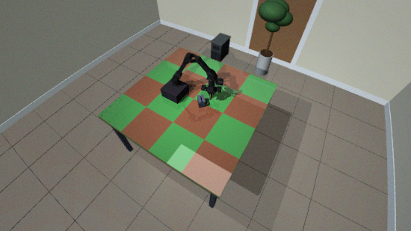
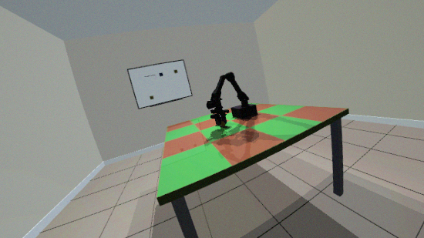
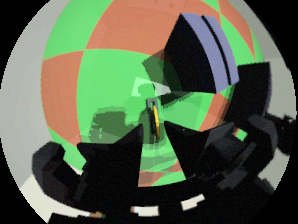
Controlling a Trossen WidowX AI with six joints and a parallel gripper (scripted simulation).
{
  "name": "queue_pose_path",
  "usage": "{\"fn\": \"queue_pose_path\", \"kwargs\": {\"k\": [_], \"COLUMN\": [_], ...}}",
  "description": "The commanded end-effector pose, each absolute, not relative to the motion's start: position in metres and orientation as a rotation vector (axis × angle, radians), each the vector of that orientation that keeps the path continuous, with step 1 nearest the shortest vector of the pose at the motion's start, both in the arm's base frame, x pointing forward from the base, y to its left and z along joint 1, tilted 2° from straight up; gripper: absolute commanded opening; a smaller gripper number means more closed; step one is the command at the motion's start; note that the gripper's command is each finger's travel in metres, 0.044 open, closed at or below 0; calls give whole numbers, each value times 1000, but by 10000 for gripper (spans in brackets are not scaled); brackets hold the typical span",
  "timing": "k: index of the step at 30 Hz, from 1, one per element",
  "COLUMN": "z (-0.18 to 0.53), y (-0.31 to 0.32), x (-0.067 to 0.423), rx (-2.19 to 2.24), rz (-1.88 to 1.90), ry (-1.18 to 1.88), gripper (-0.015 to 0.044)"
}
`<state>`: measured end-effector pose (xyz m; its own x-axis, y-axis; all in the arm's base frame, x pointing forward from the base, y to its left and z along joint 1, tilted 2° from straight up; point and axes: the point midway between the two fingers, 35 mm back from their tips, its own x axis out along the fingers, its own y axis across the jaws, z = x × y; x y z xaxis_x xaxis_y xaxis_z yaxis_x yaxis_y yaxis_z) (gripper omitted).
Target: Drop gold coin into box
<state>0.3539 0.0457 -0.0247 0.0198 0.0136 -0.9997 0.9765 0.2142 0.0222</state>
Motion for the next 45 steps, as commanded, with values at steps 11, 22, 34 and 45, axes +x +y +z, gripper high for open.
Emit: {"fn": "queue_pose_path", "kwargs": {"k": [11,22,34,45], "z": [-49,-53,-47,-20], "y": [46,46,46,46], "x": [350,349,350,353], "rx": [1063,1063,1063,1063], "rz": [-1031,-1031,-1031,-1031], "ry": [1308,1308,1308,1307], "gripper": [161,16,0,0]}}
